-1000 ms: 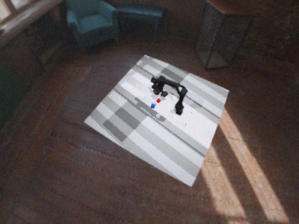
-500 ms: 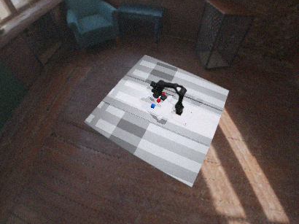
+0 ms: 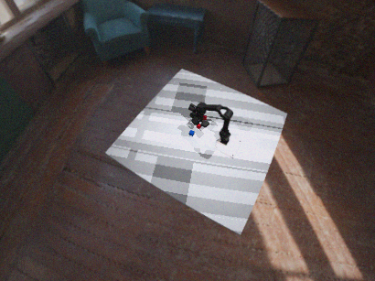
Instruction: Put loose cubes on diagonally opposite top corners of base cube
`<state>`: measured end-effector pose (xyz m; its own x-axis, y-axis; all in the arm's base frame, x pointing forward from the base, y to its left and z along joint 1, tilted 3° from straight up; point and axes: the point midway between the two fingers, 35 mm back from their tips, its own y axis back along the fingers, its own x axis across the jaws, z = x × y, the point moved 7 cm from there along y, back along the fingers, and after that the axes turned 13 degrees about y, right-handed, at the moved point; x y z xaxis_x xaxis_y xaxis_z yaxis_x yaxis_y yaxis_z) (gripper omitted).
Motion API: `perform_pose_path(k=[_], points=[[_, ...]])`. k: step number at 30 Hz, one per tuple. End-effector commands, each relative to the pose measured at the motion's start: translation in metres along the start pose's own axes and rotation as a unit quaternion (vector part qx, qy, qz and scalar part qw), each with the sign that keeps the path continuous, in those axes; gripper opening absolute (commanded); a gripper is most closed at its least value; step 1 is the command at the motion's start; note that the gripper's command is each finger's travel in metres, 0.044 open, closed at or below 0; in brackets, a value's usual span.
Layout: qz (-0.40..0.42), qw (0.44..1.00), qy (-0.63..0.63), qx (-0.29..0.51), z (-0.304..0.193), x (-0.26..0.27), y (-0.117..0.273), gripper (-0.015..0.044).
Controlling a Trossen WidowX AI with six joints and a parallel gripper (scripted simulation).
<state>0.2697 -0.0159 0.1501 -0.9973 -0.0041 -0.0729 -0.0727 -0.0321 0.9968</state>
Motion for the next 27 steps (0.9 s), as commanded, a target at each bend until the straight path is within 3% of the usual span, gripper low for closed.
perform_pose_path(k=[1, 11, 17, 27], points=[[0.005, 1.000, -0.002, -0.002, 0.000, 0.001, -0.009, 0.0265], [0.005, 1.000, -0.002, -0.002, 0.000, 0.002, -0.022, 0.0265], [0.005, 1.000, -0.002, -0.002, 0.000, 0.002, -0.022, 0.0108], [0.005, 1.000, -0.002, -0.002, 0.000, -0.002, -0.006, 0.0105]])
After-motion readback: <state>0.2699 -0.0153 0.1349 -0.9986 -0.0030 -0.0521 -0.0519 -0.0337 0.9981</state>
